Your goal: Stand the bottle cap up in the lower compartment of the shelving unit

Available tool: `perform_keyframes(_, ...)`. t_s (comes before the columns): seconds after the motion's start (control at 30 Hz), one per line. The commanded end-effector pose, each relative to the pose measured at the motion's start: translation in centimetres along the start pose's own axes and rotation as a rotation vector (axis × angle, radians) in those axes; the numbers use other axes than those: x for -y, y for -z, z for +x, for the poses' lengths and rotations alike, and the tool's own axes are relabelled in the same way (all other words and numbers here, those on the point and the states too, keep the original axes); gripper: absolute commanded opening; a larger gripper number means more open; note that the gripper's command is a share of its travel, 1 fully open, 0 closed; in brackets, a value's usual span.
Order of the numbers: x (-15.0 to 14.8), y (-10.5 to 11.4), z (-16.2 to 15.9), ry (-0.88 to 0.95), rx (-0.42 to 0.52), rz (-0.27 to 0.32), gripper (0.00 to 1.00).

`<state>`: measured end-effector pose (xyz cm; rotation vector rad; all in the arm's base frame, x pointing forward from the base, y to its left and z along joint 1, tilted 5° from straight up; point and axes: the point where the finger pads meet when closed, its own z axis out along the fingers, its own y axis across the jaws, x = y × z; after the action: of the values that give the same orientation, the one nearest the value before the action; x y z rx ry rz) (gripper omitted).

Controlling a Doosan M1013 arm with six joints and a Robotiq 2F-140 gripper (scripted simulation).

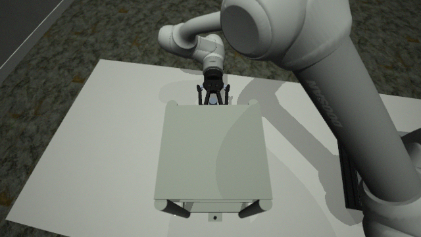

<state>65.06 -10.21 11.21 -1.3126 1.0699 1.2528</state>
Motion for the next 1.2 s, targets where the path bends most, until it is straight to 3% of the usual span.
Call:
perform_keyframes(0.0, 0.0, -0.2, 0.0, 0.000, 0.000, 0.000, 0.00)
perform_keyframes(0.4, 0.0, -1.7, 0.0, 0.000, 0.000, 0.000, 0.00)
perform_keyframes(1.17, 0.0, -7.7, 0.0, 0.000, 0.000, 0.000, 0.00)
